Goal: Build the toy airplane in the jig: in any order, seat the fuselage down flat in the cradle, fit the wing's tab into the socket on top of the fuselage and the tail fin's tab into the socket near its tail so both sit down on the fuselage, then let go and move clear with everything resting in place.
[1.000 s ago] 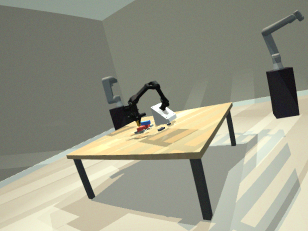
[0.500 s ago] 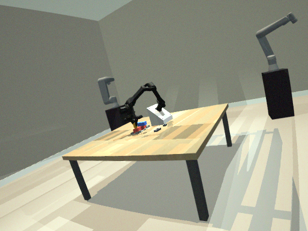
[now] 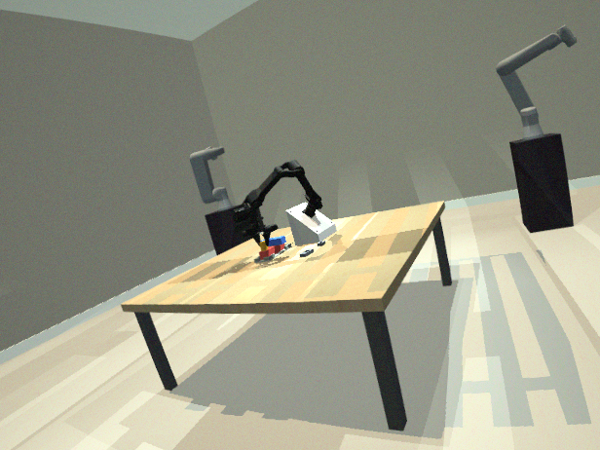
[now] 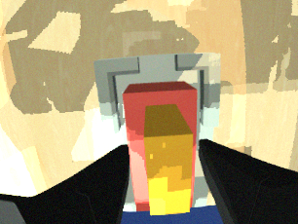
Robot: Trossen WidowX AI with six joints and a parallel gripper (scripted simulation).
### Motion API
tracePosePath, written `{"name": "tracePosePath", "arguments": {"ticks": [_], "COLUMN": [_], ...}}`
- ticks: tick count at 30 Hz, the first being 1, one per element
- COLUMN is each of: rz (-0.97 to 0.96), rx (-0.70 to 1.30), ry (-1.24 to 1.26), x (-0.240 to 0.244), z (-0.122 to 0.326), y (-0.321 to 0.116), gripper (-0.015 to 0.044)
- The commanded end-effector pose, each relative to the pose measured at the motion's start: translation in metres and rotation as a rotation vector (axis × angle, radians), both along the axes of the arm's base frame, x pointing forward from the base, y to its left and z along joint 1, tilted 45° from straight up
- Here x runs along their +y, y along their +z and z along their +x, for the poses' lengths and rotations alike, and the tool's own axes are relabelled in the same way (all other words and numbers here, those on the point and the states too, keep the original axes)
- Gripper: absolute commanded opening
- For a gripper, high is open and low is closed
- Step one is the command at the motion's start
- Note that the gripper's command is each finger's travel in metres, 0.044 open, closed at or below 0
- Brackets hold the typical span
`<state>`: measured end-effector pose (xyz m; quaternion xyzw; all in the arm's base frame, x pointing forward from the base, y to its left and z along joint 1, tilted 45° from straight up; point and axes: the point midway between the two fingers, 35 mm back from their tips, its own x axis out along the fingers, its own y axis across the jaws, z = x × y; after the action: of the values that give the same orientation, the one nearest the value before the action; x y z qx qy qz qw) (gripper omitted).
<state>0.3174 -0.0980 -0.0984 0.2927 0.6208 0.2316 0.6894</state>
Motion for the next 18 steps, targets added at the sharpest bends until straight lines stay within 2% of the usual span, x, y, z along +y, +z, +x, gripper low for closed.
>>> {"name": "tracePosePath", "arguments": {"ticks": [1, 8, 14, 18], "rz": [-0.002, -0.002, -0.003, -0.003], "rx": [-0.001, -0.001, 0.002, 0.002], "ry": [0.001, 0.0, -0.007, -0.008], "x": [0.0, -0.003, -0.062, -0.065], "z": [0.0, 0.0, -0.011, -0.012], "y": [0.0, 0.002, 0.064, 0.065], "gripper": [0.026, 0.026, 0.026, 0.026]}}
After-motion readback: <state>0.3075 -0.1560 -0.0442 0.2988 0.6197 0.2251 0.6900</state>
